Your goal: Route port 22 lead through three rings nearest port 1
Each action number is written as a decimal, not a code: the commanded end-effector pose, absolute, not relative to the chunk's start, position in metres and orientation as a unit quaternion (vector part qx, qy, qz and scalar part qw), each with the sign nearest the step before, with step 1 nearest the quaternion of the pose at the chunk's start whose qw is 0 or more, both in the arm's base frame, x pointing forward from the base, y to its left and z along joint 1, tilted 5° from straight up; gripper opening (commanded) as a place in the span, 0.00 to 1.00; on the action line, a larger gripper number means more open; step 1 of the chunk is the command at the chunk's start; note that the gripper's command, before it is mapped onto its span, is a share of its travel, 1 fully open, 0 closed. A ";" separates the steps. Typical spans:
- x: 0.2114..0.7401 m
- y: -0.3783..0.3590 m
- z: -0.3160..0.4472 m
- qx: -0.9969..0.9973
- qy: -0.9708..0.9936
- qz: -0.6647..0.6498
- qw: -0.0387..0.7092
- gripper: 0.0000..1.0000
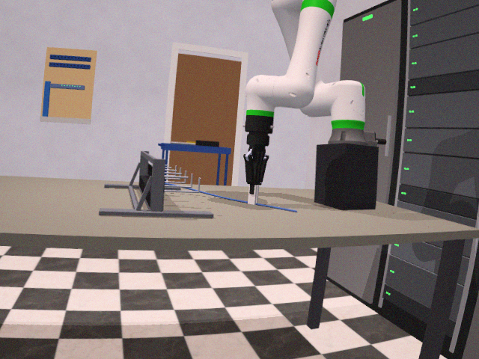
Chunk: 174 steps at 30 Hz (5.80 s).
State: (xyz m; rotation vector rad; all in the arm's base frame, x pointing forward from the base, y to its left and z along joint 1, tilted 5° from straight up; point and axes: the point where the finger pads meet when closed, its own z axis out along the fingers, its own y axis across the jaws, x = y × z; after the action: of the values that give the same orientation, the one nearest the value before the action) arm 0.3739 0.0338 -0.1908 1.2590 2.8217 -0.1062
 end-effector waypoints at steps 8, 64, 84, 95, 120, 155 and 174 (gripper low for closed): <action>0.374 0.034 -0.191 0.407 0.912 -0.034 0.025 0.00; 0.374 0.034 -0.190 0.407 0.912 -0.034 0.025 0.00; 0.374 0.035 -0.175 0.407 0.912 -0.034 0.025 0.00; 0.374 0.036 -0.164 0.407 0.912 -0.034 0.025 0.00; 0.373 0.037 -0.151 0.407 0.912 -0.034 0.025 0.00; 0.586 0.179 -0.043 0.653 0.756 -0.026 0.034 0.00; 0.606 0.193 -0.032 0.675 0.737 -0.025 0.035 0.00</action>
State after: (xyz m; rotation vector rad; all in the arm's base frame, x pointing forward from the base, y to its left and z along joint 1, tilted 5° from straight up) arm 0.6048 0.1888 -0.0336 2.0759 2.2626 -0.0892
